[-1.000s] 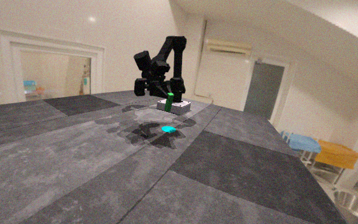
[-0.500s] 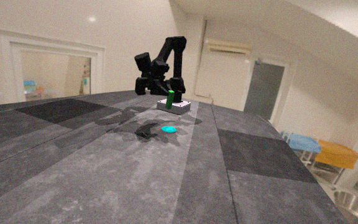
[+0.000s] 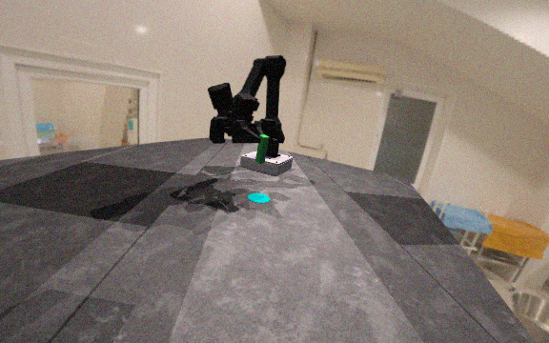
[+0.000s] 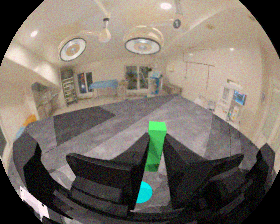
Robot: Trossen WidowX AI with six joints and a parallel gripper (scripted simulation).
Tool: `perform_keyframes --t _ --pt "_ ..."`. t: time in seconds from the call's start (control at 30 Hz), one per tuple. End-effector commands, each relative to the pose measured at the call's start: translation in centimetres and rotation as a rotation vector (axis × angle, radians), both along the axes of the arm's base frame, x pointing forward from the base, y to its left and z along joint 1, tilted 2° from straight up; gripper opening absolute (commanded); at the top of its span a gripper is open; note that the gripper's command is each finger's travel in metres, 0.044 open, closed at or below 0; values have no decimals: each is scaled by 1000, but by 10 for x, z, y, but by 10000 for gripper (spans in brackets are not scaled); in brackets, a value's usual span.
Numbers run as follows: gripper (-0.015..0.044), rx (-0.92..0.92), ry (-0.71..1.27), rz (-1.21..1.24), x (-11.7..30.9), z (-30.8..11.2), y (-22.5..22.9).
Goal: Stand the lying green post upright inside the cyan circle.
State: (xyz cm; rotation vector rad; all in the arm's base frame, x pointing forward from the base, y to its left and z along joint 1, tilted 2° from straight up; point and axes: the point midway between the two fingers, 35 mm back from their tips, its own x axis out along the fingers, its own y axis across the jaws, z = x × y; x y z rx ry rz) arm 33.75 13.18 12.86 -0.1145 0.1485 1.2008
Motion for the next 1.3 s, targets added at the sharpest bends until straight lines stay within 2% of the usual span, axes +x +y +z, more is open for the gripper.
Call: perform_keyframes --t 0.0,0.63,1.27 --pt "22 14 -8 11 -6 0 -2" --pt "22 61 -70 61 -27 4 -9" --pt "22 62 -71 61 -26 -1 -9"
